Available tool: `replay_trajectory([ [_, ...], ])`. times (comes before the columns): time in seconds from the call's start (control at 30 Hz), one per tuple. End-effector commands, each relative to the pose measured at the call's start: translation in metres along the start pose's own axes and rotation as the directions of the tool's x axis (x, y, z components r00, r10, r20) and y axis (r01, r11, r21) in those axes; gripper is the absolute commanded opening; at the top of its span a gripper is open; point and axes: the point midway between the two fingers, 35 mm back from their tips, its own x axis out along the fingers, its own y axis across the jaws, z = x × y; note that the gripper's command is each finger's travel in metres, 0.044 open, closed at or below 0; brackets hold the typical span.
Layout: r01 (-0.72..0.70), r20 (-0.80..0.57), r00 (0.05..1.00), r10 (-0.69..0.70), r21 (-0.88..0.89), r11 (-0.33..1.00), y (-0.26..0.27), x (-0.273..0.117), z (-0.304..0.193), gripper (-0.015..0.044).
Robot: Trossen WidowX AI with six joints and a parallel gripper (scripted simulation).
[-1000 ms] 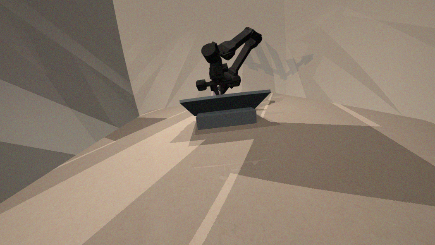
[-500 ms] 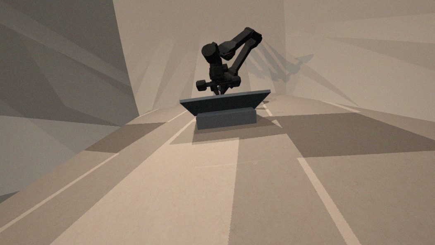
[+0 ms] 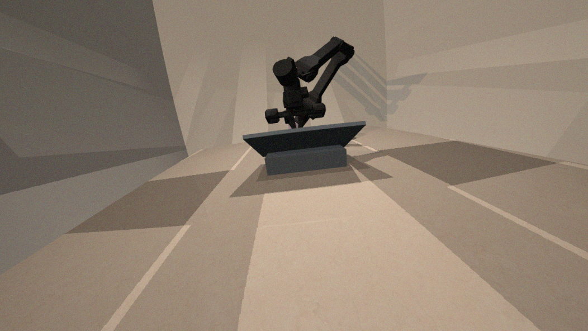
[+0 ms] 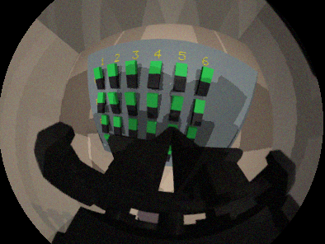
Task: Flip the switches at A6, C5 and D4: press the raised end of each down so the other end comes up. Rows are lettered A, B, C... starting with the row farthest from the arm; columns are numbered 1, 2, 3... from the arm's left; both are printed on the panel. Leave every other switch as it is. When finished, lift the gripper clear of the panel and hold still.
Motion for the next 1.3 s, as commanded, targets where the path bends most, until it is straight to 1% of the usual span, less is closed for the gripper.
replay_trajectory([
  [0.0,0.003,-0.004,1.0,-0.003,0.007,1.0,0.0,0.001,-0.002,0.0],
  [0.27,0.001,-0.001,1.0,-0.001,0.001,1.0,0.0,-0.001,0.0,0.0],
  [0.33,0.005,0.004,1.0,-0.005,0.002,1.0,-0.002,-0.017,0.0,0.0],
  [0.43,0.007,0.016,1.0,-0.007,0.007,1.0,-0.002,-0.055,-0.003,0.0],
  [0.5,0.006,0.02,1.0,-0.006,0.008,1.0,-0.001,-0.063,-0.004,0.0],
  [0.63,0.006,0.02,1.0,-0.006,0.008,1.0,0.0,-0.063,-0.005,0.0],
  [0.83,0.005,0.018,1.0,-0.005,0.01,1.0,0.029,-0.062,-0.043,0.0],
  [0.97,0.004,0.018,1.0,-0.004,0.01,1.0,0.03,-0.062,-0.044,0.0],
  [1.03,0.005,0.012,1.0,-0.005,0.01,1.0,0.029,-0.054,-0.043,0.0],
  [1.13,0.003,-0.006,1.0,-0.003,0.009,1.0,0.03,-0.029,-0.042,0.0],
  [1.27,0.003,-0.007,1.0,-0.003,0.009,1.0,0.03,-0.027,-0.042,0.0],
])
